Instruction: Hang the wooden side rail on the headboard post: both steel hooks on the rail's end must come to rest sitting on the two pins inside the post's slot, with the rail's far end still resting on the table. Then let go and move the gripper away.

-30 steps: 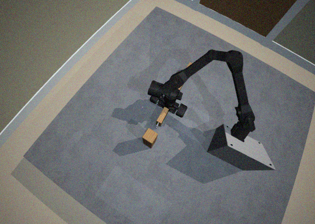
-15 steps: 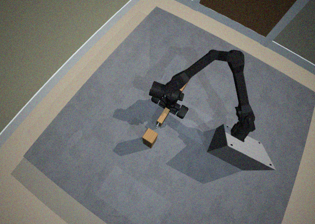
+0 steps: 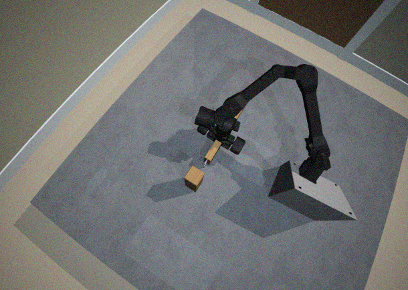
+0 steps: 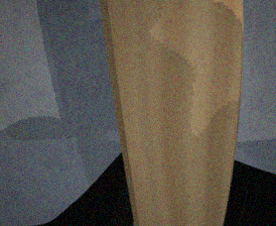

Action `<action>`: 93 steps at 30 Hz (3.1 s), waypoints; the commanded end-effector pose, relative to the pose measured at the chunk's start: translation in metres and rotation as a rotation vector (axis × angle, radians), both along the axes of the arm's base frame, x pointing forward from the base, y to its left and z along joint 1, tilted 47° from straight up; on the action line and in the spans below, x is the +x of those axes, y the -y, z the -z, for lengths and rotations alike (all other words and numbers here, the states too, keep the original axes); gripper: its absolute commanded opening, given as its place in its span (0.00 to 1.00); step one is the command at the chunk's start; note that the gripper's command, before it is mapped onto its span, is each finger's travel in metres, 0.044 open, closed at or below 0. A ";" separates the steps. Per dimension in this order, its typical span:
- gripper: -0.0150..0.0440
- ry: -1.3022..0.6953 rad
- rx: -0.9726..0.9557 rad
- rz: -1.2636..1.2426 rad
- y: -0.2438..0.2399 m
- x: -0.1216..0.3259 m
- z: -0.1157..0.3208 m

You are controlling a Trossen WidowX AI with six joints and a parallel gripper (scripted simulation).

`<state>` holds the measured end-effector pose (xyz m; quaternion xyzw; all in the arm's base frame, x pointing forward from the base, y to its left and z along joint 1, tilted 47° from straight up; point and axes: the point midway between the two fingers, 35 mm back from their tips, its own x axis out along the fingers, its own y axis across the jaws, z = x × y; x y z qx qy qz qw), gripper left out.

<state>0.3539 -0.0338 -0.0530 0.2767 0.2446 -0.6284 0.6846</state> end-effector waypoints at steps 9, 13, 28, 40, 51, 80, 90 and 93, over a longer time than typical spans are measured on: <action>0.25 0.000 0.000 0.000 0.000 -0.002 0.000; 0.25 0.000 0.000 0.000 0.000 -0.002 0.000; 0.25 0.002 -0.001 0.006 -0.002 -0.002 -0.001; 0.25 0.002 -0.001 0.006 -0.003 -0.002 -0.003; 0.25 0.003 -0.001 0.006 -0.004 -0.002 -0.004; 0.25 0.003 -0.001 0.006 -0.008 -0.003 -0.007; 0.25 0.003 -0.001 0.006 -0.009 -0.003 -0.008; 0.25 0.003 -0.001 0.006 -0.010 -0.003 -0.009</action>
